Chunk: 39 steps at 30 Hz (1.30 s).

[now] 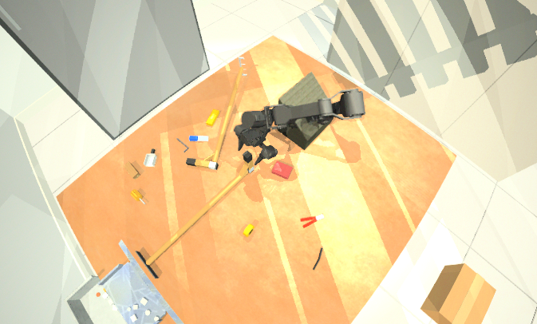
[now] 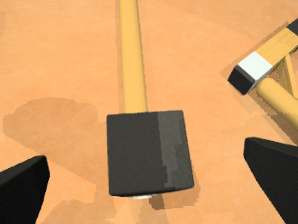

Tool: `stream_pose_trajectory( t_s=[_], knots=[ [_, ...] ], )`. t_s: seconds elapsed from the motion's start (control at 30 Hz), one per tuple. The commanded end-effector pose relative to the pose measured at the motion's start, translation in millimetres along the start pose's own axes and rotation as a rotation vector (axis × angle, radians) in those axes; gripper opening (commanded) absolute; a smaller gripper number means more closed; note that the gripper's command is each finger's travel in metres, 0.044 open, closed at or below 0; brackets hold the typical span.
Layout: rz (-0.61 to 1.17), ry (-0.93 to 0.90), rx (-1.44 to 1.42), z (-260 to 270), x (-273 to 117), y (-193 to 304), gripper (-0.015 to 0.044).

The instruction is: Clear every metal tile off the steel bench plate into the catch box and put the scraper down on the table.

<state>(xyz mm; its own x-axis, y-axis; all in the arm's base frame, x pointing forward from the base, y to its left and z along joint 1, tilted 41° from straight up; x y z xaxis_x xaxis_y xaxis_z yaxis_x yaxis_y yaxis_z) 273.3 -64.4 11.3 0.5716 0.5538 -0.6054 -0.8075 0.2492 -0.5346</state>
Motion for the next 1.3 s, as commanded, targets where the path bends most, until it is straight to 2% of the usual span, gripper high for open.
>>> stream_pose_trajectory(
  t_s=[0.0, 0.6, 1.0, 1.23, 1.27],
  knots=[
    [0.005, 0.002, 0.011, -1.1, 7.2, 2.1, 0.0440],
    [-0.003, -0.005, 0.014, 2.5, 35.3, 4.4, 0.0440],
    [-0.006, -0.007, 0.002, 3.4, 30.9, 1.9, 0.0125],
    [-0.006, -0.007, 0.002, 3.4, 30.9, 1.9, 0.0078],
    [-0.006, -0.007, 0.002, 3.4, 30.9, 1.9, 0.0052]
  ],
)
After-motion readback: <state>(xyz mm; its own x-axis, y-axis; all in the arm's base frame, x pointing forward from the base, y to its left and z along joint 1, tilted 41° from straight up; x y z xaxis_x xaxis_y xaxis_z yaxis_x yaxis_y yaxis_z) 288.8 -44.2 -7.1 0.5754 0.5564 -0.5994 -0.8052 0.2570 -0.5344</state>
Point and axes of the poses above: the point midway between the two fingers, 35 mm back from their tips, its own x axis out along the fingers, its own z axis across the jaws, y = z × x, the point moved 7 cm from there along -x, back along the fingers, and after that the axes turned 5 degrees about -x, right-handed, at the moved point
